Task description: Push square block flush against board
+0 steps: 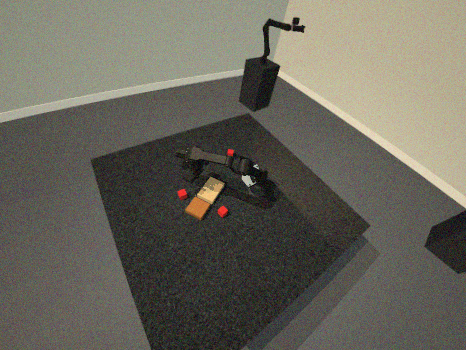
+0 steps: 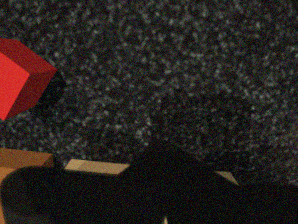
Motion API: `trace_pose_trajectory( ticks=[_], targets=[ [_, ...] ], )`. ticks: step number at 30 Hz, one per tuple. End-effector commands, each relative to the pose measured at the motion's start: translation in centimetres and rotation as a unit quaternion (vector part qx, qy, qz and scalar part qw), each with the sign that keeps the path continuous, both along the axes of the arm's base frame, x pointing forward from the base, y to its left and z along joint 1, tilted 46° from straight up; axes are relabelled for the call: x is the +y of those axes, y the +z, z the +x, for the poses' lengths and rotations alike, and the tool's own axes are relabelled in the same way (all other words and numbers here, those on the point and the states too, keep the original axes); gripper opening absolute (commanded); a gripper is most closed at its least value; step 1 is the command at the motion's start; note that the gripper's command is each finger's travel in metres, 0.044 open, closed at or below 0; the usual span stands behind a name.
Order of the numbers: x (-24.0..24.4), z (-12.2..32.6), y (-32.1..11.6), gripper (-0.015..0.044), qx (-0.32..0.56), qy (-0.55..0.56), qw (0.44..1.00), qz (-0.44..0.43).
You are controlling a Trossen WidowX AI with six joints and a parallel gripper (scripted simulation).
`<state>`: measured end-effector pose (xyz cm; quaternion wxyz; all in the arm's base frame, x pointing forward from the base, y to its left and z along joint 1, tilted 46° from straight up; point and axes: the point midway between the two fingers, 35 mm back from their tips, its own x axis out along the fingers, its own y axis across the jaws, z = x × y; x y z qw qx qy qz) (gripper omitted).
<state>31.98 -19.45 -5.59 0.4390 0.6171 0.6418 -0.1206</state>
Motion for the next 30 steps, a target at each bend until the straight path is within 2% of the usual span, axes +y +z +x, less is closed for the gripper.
trace_pose_trajectory(
  ticks=[1,8,13,19,24,30],
  targets=[
    [2.3,-0.8,2.6,0.0,0.003,0.003,1.0,0.004],
    [8.4,-4.5,8.0,0.0,0.006,0.009,1.0,0.008],
    [12.3,-7.7,10.1,0.0,0.008,0.013,1.0,0.01],
    [12.6,-7.8,10.0,0.0,0.008,0.013,1.0,0.01],
    [16.2,-7.2,6.5,0.0,0.007,0.013,1.0,0.012],
    [16.4,-7.2,6.3,0.0,0.007,0.013,1.0,0.012]
  ],
)
